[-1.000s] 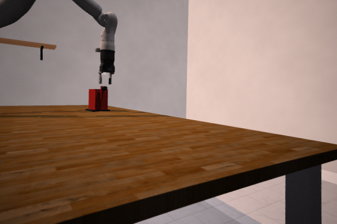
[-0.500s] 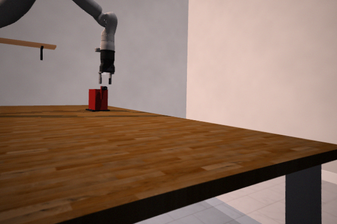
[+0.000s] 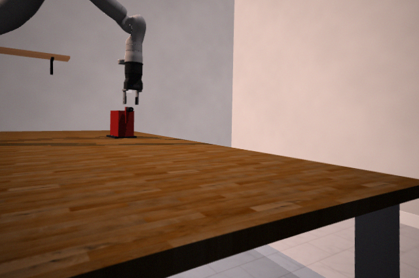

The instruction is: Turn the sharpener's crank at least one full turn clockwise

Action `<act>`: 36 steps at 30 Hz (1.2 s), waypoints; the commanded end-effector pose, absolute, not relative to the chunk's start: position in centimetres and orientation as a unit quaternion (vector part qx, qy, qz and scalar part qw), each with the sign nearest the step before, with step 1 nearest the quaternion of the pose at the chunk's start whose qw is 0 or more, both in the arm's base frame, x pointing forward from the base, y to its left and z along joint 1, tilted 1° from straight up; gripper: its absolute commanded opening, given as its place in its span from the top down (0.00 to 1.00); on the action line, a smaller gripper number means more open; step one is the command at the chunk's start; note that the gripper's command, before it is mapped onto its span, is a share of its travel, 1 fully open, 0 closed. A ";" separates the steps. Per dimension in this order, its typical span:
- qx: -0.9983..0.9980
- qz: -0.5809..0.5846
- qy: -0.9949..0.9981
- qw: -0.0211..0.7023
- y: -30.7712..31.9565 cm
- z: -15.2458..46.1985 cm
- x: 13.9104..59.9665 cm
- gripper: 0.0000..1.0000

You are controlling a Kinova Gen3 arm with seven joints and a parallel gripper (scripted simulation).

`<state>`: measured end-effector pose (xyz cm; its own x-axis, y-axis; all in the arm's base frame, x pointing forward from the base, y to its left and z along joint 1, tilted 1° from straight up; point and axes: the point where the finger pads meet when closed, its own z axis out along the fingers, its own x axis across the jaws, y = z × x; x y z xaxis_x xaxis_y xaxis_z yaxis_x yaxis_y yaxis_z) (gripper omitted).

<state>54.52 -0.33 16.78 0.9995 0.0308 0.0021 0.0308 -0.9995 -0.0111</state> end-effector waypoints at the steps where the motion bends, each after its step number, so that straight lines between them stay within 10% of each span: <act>1: -1.000 -0.005 -0.014 0.003 -0.5 16.6 54.8 0.03; 36: -1.000 -0.005 -0.013 0.003 -0.5 16.7 55.1 0.03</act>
<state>54.82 -0.22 16.69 0.9995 0.0304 0.0040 0.0305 -0.9995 -0.0114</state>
